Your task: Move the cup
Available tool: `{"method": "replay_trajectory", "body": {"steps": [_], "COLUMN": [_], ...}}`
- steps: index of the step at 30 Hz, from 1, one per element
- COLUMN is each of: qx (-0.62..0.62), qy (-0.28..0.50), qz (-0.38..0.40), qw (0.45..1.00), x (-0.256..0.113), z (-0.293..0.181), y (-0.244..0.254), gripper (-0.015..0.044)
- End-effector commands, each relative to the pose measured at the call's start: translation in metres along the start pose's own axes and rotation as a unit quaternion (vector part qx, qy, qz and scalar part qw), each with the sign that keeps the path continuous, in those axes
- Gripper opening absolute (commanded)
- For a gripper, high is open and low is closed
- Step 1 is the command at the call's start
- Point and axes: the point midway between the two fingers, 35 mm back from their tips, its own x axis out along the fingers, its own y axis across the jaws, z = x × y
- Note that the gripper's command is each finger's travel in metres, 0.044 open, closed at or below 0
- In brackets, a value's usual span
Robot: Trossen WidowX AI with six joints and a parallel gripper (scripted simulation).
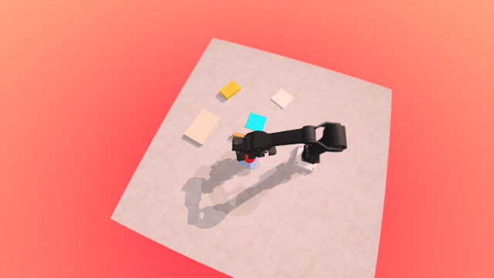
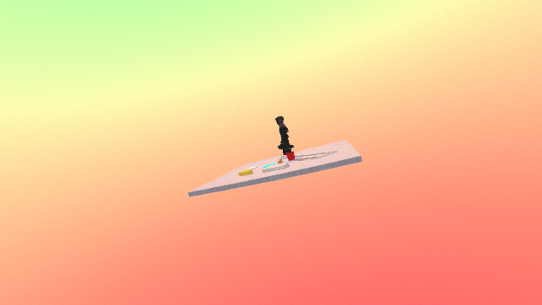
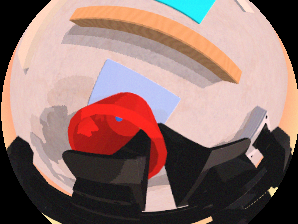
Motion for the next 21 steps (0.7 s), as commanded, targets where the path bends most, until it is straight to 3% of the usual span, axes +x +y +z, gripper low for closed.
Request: {"method": "replay_trajectory", "body": {"steps": [1,21], "qx": [0.0,0.003], "qy": [0.0,0.002], "qz": [0.0,-0.002], "qw": [1.0,1.0], "x": [-0.002,-0.059], "z": [0.0,0.002], "y": [0.0,-0.003], "gripper": [0.0,0.0]}}
